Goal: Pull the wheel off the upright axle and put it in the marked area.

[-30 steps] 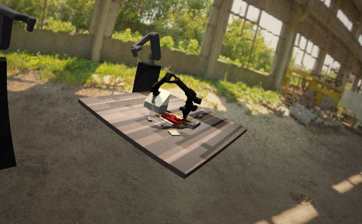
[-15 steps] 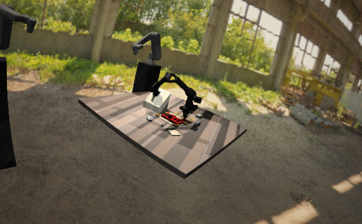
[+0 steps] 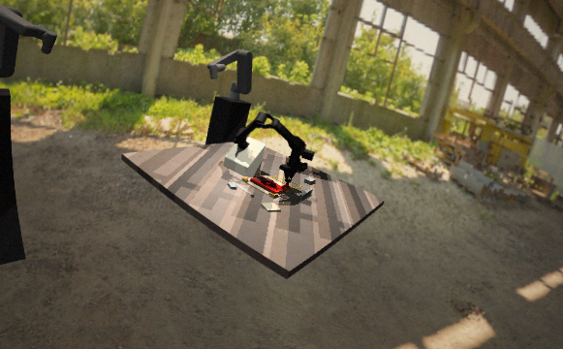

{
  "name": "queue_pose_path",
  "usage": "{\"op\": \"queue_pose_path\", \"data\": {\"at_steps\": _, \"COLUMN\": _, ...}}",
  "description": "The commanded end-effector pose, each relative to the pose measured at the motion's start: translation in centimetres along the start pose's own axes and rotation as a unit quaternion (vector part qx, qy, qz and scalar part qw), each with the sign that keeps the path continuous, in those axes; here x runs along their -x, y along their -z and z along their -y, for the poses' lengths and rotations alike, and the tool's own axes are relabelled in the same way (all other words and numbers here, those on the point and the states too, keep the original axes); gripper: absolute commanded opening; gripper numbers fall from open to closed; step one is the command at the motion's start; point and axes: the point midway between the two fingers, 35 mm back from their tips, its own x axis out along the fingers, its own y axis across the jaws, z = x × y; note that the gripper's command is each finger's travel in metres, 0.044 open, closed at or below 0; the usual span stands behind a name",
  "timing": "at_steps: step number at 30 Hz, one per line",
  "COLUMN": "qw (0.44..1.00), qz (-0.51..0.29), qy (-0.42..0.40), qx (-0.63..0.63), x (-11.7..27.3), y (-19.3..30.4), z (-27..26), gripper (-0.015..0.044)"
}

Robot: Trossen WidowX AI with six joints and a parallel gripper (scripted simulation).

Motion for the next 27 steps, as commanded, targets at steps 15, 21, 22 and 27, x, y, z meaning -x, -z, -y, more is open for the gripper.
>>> {"op": "queue_pose_path", "data": {"at_steps": 15, "qw": 1.000, "qz": 0.002, "qy": -0.002, "qx": -0.003, "x": 0.85, "y": -0.14, "z": -0.02, "gripper": 0.0000}}
{"op": "queue_pose_path", "data": {"at_steps": 21, "qw": 1.000, "qz": 0.002, "qy": -0.002, "qx": -0.003, "x": 1.05, "y": -0.13, "z": -0.02, "gripper": 0.0000}}
{"op": "queue_pose_path", "data": {"at_steps": 22, "qw": 1.000, "qz": 0.002, "qy": -0.002, "qx": -0.003, "x": 1.08, "y": -0.13, "z": -0.02, "gripper": 0.0000}}
{"op": "queue_pose_path", "data": {"at_steps": 27, "qw": 1.000, "qz": 0.002, "qy": -0.002, "qx": -0.002, "x": 1.25, "y": -0.13, "z": -0.02, "gripper": 0.0000}}
